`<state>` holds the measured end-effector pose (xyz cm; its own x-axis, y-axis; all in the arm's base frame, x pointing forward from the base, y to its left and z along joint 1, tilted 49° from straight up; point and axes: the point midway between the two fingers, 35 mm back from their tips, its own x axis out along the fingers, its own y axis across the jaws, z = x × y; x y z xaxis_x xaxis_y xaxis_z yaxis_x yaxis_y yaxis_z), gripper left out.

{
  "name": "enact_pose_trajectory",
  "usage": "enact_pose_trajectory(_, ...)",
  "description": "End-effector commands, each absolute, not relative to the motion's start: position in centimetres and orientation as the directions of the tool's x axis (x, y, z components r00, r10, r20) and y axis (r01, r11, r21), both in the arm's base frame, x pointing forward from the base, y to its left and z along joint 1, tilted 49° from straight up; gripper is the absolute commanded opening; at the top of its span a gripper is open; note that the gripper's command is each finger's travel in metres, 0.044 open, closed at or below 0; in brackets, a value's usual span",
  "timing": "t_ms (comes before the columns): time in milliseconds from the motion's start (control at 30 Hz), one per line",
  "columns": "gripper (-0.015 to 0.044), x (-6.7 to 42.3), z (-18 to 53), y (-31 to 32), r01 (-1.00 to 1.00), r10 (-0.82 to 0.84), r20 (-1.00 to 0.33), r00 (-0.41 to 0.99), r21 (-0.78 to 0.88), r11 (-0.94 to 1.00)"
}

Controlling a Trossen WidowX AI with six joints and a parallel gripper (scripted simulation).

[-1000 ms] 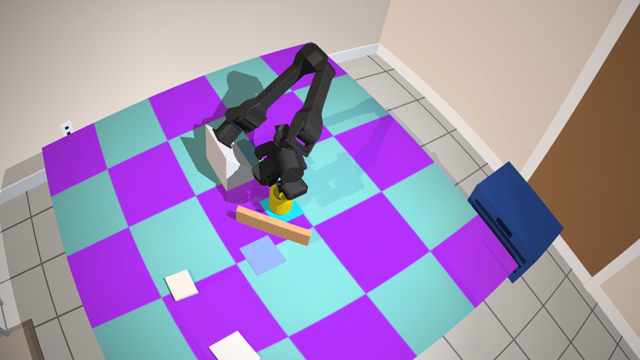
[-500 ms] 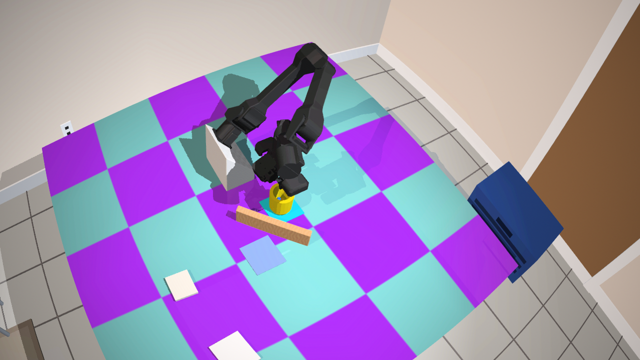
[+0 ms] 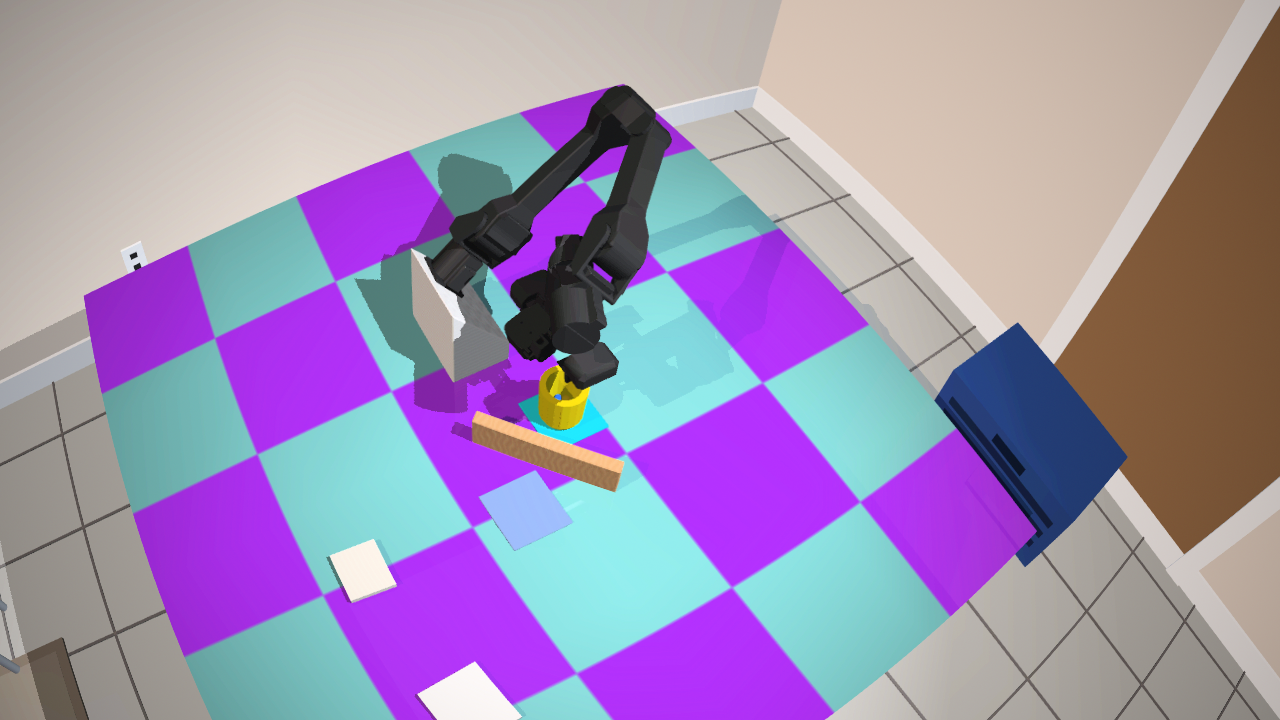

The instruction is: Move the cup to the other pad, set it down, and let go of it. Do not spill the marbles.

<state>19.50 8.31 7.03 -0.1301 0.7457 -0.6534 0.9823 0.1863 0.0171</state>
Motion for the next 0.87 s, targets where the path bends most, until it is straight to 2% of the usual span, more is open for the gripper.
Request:
enact_pose_trajectory(0, 0.0383, 19.5, 7.0, 8.3, 0.983, 0.745, -0.654, -0.130, 0.016, 0.185)
enact_pose_trajectory(67, 0.0435, 19.6, 7.2, 8.1, 0.983, 0.745, -0.655, -0.130, 0.016, 0.185)
enact_pose_trajectory(100, 0.0440, 19.6, 7.3, 7.9, 0.983, 0.744, -0.655, -0.129, 0.016, 0.185)
enact_pose_trajectory(833, 0.0440, 20.7, 10.9, 3.8, 0.983, 0.744, -0.657, -0.126, 0.018, 0.182)
